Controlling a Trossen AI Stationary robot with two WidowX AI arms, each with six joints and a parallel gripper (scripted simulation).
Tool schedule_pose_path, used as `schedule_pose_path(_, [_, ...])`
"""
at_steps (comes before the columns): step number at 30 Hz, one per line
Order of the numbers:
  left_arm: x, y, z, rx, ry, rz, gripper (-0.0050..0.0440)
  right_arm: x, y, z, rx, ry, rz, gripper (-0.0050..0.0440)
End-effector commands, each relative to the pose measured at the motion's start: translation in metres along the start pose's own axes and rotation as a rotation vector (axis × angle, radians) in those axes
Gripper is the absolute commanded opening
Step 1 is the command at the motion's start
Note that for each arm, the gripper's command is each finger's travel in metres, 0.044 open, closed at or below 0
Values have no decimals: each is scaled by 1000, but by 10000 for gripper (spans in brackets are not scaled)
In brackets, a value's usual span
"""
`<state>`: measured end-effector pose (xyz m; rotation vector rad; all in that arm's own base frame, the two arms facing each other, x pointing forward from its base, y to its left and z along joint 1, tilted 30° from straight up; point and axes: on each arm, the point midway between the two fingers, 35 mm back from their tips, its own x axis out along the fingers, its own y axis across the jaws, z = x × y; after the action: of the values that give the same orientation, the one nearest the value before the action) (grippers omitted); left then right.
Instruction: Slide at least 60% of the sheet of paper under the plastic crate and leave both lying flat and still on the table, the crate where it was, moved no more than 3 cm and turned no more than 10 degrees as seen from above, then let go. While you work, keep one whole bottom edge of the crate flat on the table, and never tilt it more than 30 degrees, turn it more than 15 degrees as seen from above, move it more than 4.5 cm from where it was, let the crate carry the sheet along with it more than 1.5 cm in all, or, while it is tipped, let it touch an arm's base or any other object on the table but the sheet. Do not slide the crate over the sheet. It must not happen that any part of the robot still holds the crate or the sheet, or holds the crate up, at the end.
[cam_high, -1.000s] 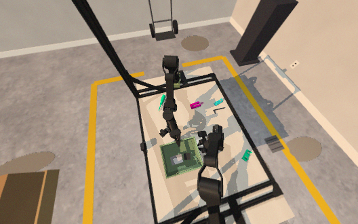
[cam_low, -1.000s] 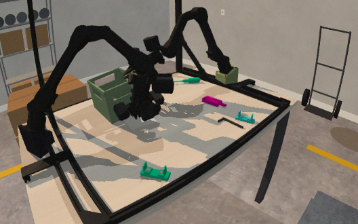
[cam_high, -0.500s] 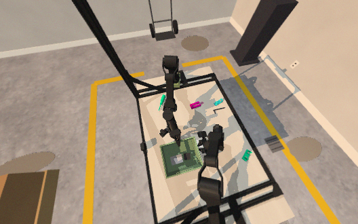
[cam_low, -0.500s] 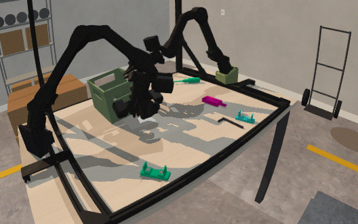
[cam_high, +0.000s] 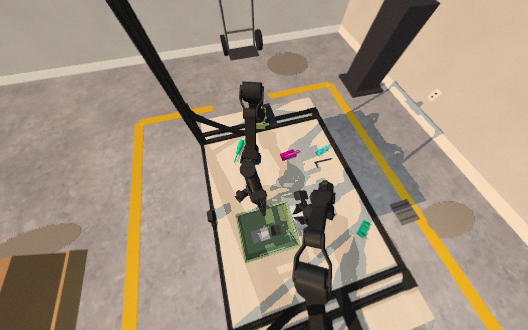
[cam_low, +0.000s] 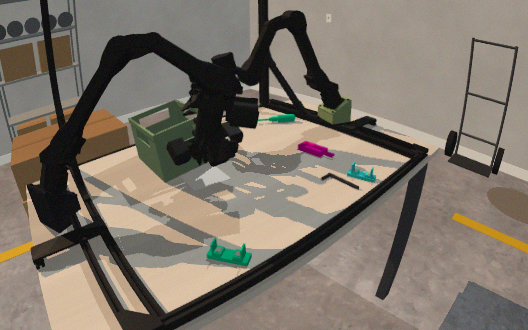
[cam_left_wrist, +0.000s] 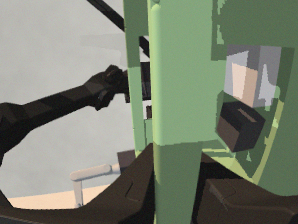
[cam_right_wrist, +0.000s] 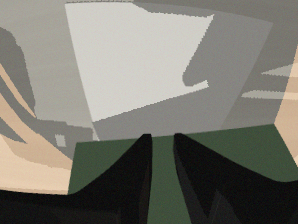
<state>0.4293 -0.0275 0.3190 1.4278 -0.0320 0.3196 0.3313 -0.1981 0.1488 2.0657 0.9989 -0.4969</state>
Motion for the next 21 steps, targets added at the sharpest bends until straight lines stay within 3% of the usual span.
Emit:
schedule_pose_path(1, [-2,32,1,-22,-2,81,0,-4,0,11,18,6,-8,60])
schedule_pose_path(12, [-2,32,1,-22,-2,81,0,-22,-2,44,61,31,-29,60])
schedule_pose_path(21, [-2,32,1,-22,-2,81,0,-22,-2,46,64,33,-30,60])
